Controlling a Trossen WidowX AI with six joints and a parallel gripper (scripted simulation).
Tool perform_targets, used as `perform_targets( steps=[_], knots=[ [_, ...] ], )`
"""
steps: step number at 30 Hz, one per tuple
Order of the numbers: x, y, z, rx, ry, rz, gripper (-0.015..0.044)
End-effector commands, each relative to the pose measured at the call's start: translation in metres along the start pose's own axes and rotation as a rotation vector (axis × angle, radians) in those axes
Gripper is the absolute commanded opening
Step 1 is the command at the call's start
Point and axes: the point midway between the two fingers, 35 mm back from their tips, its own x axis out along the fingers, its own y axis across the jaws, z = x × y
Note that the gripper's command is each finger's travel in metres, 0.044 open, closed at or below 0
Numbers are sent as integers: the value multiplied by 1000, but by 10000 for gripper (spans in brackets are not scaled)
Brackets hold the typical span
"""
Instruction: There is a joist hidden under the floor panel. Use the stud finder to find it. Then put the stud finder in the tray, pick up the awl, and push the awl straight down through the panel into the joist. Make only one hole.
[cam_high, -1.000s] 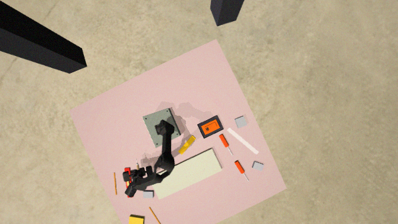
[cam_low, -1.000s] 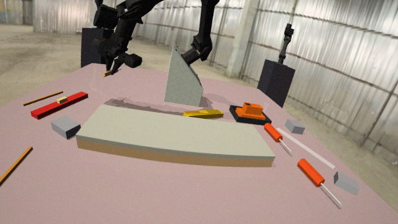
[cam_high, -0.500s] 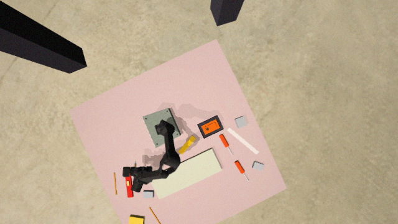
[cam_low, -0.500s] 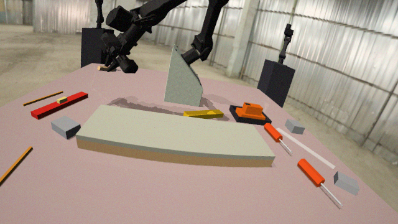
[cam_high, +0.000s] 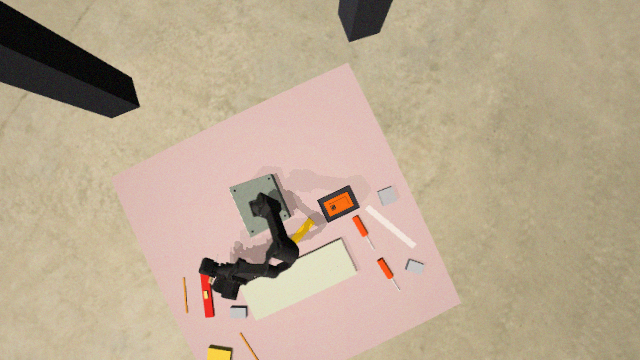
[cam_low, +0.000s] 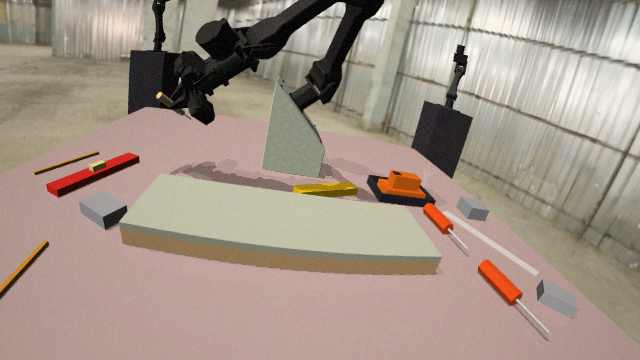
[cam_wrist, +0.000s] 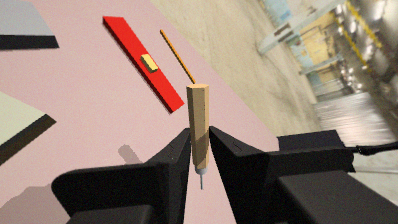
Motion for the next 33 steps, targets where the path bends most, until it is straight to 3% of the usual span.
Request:
perform_targets(
  steps=[1,22,23,33],
  knots=[
    [-8,-7,-1,108,-77,-54,0],
    [-63,-37,-14,644,-490,-162,0],
    [-51,-31,-10,549,-414,-156,0],
    [-56,7,20,601,-405,-140,0]
  ],
)
